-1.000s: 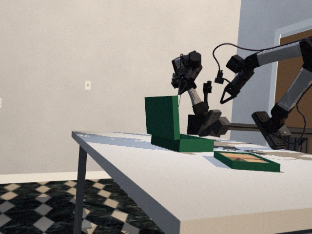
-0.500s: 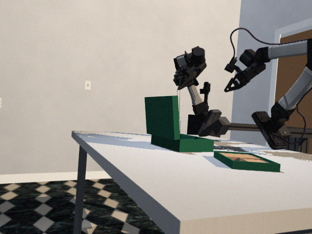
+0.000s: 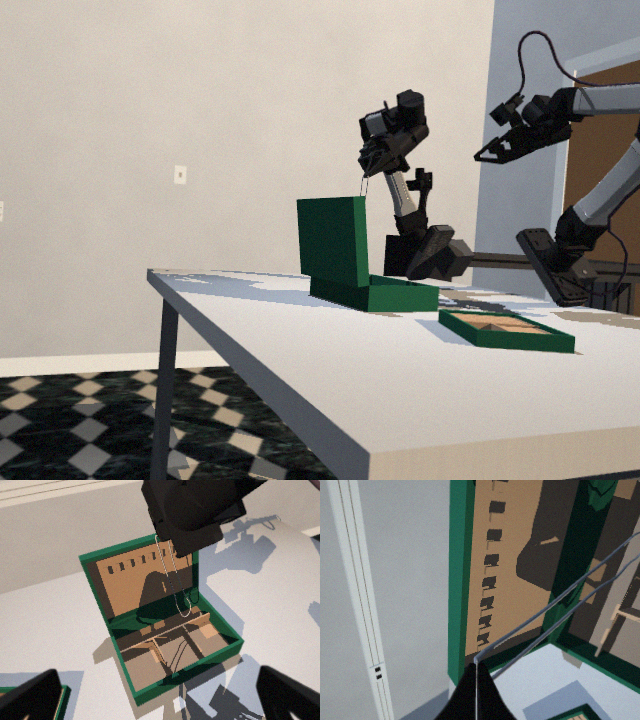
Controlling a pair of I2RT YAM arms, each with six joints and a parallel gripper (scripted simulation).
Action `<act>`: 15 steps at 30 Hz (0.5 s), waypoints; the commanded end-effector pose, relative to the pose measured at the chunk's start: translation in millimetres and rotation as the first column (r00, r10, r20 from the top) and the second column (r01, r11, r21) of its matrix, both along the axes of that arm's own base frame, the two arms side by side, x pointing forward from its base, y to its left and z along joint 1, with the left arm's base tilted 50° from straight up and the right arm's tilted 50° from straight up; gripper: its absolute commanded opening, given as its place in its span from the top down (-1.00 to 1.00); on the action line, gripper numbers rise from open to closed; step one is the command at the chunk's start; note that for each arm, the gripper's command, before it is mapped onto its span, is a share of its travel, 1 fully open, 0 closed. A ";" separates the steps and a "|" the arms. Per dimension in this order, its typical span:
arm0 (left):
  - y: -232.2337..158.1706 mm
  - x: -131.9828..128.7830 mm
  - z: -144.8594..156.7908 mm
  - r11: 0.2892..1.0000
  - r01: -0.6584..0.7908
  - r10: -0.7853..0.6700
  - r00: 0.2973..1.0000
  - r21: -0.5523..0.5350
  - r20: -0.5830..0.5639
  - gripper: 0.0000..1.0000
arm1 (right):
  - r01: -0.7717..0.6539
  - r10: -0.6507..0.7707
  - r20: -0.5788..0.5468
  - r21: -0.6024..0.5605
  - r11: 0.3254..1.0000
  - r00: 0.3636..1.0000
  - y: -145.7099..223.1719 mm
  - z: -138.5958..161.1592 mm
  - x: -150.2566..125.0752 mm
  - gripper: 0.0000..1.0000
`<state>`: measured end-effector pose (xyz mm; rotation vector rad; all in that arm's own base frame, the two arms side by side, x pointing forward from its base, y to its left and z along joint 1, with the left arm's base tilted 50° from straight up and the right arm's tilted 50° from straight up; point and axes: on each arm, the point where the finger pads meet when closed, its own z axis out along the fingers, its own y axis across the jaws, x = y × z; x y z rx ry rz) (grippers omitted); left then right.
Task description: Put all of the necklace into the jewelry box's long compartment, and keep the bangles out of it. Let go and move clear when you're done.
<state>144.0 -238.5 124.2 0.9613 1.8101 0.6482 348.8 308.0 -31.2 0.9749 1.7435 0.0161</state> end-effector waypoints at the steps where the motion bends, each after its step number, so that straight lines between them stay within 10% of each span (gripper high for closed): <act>1: -13.0 -6.6 29.3 0.997 0.025 -0.017 0.994 -0.077 0.105 -1.00 | -0.033 0.030 0.061 0.045 0.998 0.998 26.6 5.2 2.3 1.00; 15: -30.4 -15.4 36.3 0.989 0.090 -0.073 0.986 -0.117 0.149 -1.00 | -0.038 0.031 0.101 0.062 0.997 0.994 38.5 -0.7 8.8 1.00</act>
